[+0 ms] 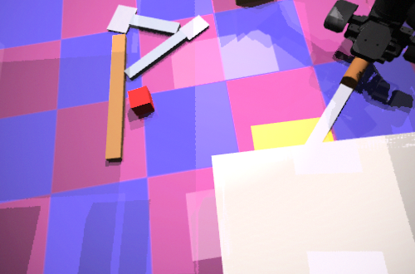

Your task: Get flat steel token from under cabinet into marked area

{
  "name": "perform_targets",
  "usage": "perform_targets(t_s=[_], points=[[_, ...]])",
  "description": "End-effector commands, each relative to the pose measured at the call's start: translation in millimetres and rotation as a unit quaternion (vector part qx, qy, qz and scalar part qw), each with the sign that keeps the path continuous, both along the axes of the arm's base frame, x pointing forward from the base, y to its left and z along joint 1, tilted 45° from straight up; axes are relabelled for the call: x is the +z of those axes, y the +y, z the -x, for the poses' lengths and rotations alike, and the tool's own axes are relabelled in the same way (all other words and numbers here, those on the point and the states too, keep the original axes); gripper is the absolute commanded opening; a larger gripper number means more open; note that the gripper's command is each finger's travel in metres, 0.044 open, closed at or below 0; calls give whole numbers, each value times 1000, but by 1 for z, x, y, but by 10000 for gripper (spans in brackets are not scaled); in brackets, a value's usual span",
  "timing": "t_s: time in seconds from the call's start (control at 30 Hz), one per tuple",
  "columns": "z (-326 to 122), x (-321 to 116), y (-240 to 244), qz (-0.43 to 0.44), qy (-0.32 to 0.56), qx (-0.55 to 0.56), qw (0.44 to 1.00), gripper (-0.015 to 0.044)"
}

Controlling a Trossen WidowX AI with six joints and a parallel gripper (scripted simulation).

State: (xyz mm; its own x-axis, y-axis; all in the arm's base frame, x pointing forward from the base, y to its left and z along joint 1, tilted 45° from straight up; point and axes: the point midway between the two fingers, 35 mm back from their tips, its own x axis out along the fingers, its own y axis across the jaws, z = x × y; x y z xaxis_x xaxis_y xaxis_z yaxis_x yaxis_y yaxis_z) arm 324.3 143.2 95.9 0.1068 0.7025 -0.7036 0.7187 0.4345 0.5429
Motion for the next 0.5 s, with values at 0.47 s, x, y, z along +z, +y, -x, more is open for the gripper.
perform_targets(t_s=[0.47], points=[[11,10,10,0,0,1,1000,0]])
